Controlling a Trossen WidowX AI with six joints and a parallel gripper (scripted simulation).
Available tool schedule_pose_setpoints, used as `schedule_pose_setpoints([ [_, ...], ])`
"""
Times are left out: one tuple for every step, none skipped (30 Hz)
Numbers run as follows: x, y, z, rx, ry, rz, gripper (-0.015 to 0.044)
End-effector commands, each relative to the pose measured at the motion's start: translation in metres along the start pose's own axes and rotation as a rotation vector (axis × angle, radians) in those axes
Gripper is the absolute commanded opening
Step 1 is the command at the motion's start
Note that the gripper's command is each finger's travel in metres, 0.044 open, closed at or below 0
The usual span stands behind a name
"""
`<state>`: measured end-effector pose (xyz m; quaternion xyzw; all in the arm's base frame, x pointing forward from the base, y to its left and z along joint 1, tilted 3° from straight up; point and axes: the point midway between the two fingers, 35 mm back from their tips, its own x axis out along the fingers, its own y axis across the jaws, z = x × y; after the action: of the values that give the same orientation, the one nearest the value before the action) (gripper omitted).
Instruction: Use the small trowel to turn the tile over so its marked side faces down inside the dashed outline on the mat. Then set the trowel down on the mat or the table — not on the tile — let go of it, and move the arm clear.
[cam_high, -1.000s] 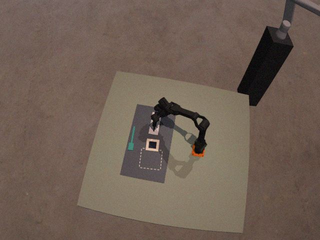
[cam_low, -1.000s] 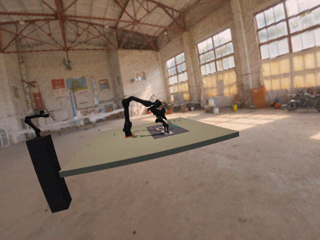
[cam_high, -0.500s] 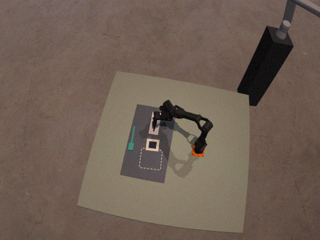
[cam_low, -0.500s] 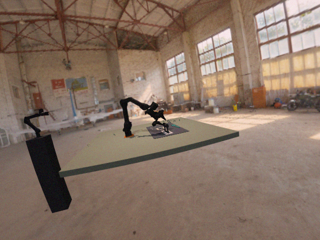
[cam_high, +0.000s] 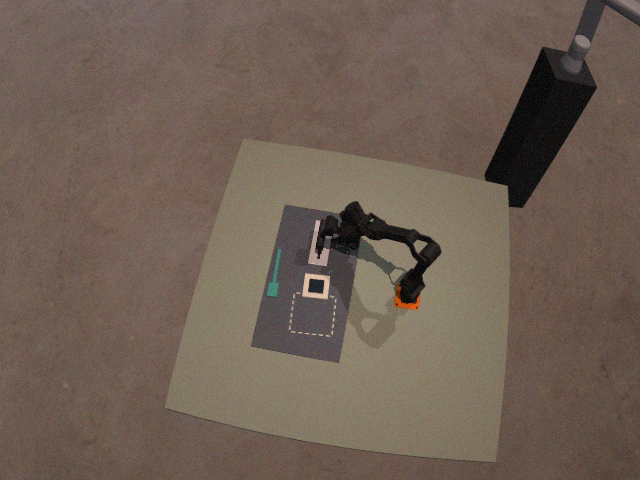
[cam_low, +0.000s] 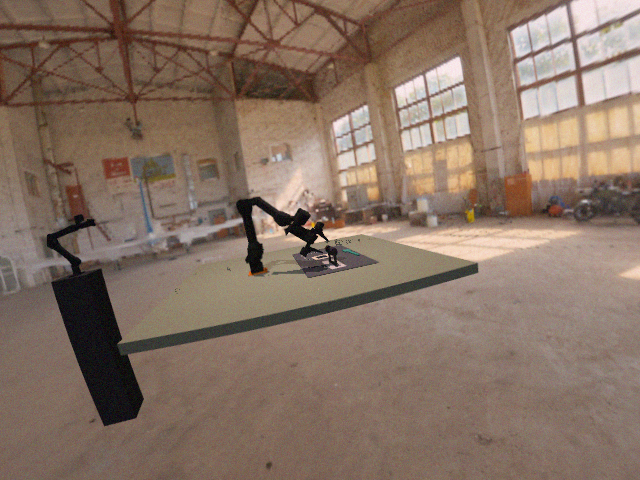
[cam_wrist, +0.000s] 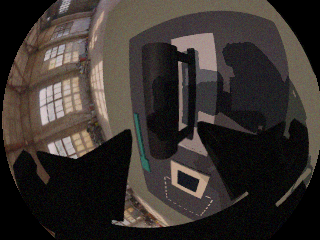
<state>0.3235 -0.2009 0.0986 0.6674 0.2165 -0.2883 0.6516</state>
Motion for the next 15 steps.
schedule_pose_setpoints([
  [0.0, -0.002, -0.002, 0.026, 0.004, 0.008, 0.03],
  [0.0, -0.002, -0.002, 0.026, 0.004, 0.007, 0.03],
  [0.001, -0.002, -0.002, 0.026, 0.005, 0.007, 0.03],
  [0.002, -0.002, -0.002, 0.027, 0.005, 0.007, 0.03],
  [0.004, -0.002, -0.002, 0.027, 0.006, 0.007, 0.03],
  [0.005, -0.002, -0.002, 0.027, 0.006, 0.006, 0.03],
  [0.007, -0.002, -0.002, 0.027, 0.007, 0.006, 0.03],
  [0.009, -0.001, -0.002, 0.028, 0.007, 0.005, 0.03],
  [0.01, -0.001, -0.002, 0.028, 0.008, 0.005, 0.03],
  [0.012, -0.001, -0.002, 0.028, 0.008, 0.005, 0.03],
  [0.014, -0.001, -0.002, 0.028, 0.009, 0.005, 0.03],
  [0.015, -0.001, -0.002, 0.028, 0.008, 0.005, 0.03],
  [0.017, -0.001, -0.002, 0.028, 0.008, 0.005, 0.03],
  [0.018, -0.001, -0.002, 0.028, 0.008, 0.005, 0.03],
  [0.02, -0.001, -0.002, 0.028, 0.008, 0.005, 0.03],
])
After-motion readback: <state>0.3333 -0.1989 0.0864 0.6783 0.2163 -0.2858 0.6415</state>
